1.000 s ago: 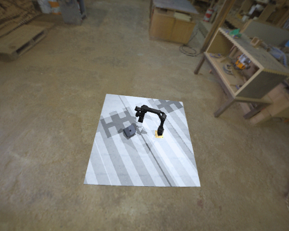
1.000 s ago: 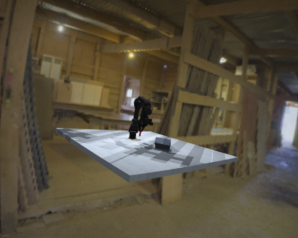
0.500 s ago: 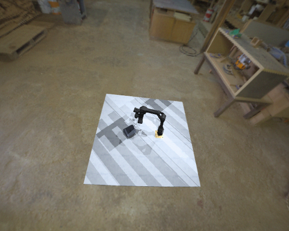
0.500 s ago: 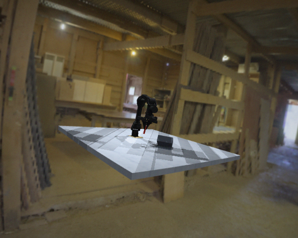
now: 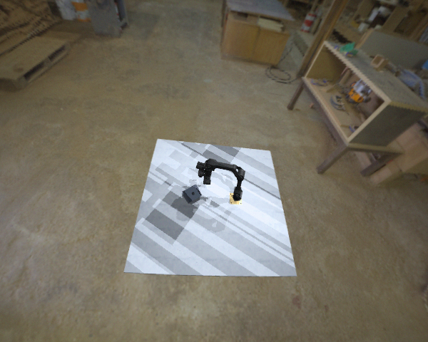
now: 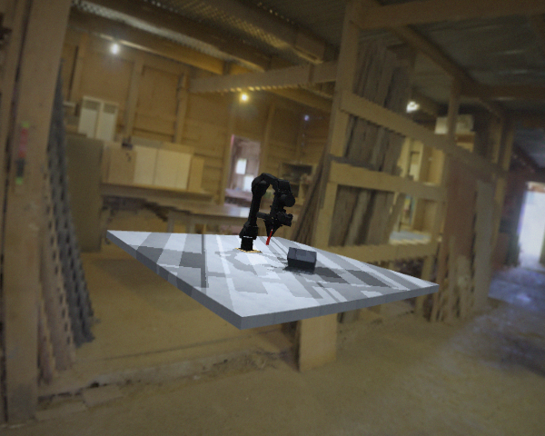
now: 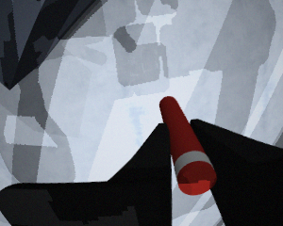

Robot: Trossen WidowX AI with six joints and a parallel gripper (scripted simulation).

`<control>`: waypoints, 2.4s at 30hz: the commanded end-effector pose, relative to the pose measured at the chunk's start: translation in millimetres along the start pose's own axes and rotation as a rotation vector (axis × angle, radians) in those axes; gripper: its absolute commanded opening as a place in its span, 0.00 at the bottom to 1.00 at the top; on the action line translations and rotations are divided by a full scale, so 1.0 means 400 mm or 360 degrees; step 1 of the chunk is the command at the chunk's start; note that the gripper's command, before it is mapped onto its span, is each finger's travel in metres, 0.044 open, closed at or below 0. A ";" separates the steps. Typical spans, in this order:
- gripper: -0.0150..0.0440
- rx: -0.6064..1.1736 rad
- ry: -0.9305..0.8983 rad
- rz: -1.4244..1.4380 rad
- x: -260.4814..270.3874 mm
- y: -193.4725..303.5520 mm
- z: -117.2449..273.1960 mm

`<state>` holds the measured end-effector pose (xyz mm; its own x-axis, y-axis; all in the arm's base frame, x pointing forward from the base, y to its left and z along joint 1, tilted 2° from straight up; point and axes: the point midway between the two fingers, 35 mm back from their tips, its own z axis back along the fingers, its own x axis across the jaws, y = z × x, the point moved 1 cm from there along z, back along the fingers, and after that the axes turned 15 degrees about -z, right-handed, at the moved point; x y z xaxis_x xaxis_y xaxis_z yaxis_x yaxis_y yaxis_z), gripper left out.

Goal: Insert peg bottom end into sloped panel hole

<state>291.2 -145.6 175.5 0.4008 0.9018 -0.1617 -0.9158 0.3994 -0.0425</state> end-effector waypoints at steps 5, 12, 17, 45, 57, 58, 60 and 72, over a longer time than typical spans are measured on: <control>0.25 -0.0022 0.0034 0.0089 0.023 -0.010 0.012; 0.25 -0.0039 0.0059 0.0162 0.046 -0.017 0.021; 0.25 -0.0052 0.0077 0.0214 0.062 -0.021 0.027; 0.25 -0.0129 0.0178 0.0501 0.156 -0.039 0.062; 0.25 -0.0165 0.0221 0.0623 0.198 -0.043 0.078; 0.25 -0.0168 0.0224 0.0633 0.202 -0.043 0.080; 0.25 -0.0174 0.0231 0.0653 0.209 -0.044 0.082; 0.25 -0.0212 0.0274 0.0773 0.252 -0.044 0.099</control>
<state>346.9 -58.8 196.7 -0.0496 0.9383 -0.3423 -0.9965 -0.0695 -0.0459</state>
